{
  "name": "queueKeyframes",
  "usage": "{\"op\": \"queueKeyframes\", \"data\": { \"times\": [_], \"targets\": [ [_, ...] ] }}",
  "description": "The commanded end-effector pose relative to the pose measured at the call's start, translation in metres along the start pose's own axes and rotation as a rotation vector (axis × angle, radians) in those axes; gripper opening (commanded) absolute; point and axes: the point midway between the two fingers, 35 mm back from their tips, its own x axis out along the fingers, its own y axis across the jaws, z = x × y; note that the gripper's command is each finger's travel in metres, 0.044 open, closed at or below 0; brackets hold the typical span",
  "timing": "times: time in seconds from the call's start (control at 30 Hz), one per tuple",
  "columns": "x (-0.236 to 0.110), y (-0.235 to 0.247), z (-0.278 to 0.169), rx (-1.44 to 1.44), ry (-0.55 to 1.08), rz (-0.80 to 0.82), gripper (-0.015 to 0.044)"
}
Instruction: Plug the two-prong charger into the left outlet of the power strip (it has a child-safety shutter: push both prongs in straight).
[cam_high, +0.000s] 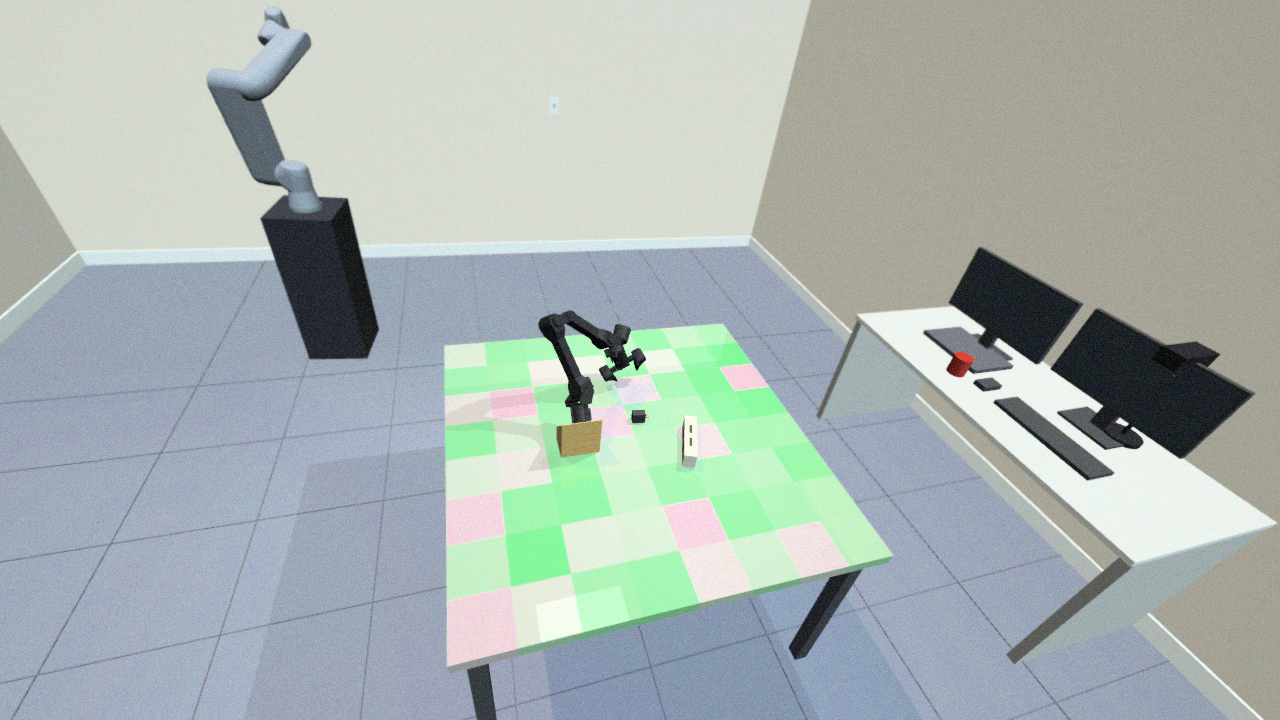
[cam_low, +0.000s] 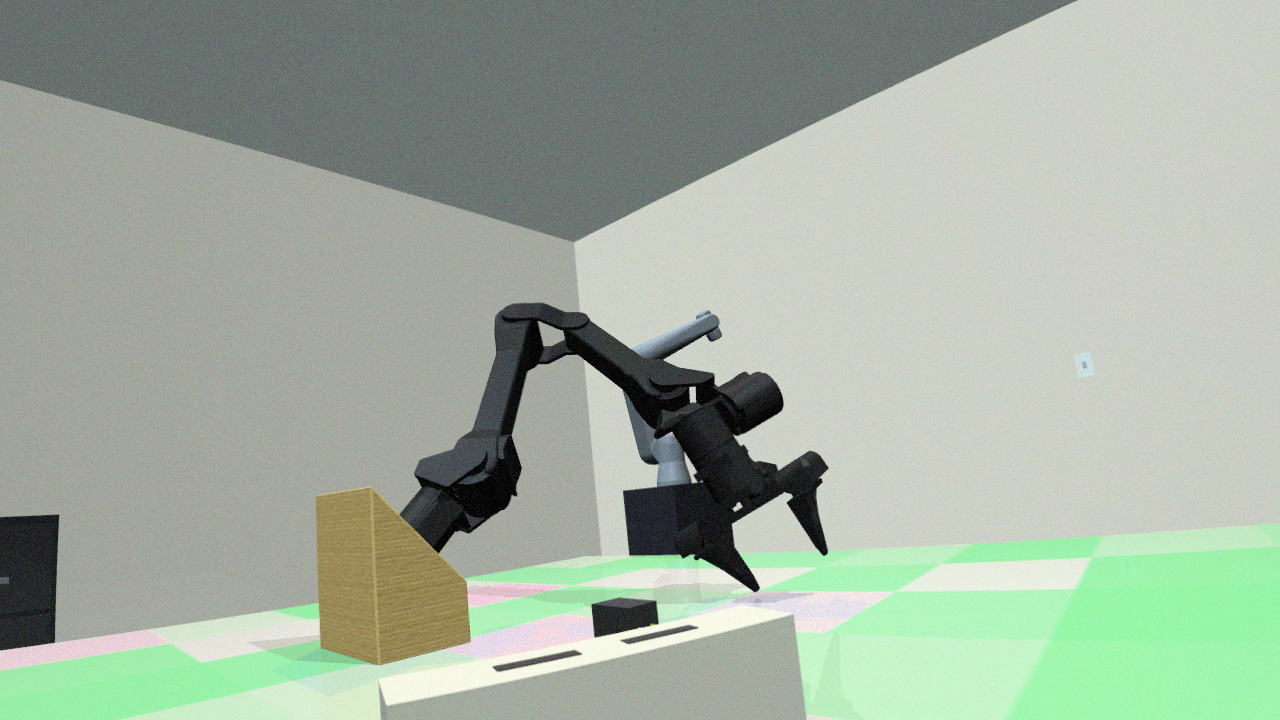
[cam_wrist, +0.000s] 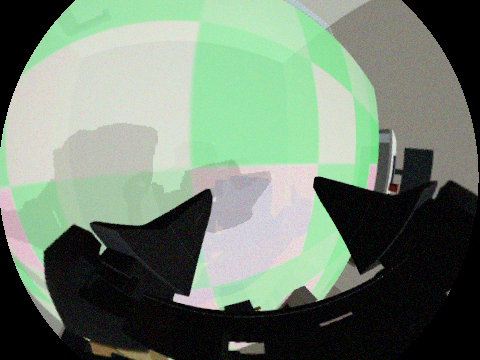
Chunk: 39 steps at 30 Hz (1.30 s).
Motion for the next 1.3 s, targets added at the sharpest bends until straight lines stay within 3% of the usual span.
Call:
{"op": "queueKeyframes", "data": {
  "times": [0.0,1.27],
  "targets": [
    [-0.001,-0.006,-0.024,0.115,0.072,0.019,0.044],
    [-0.053,-0.004,-0.177,1.097,0.487,0.11,0.044]
  ]
}}
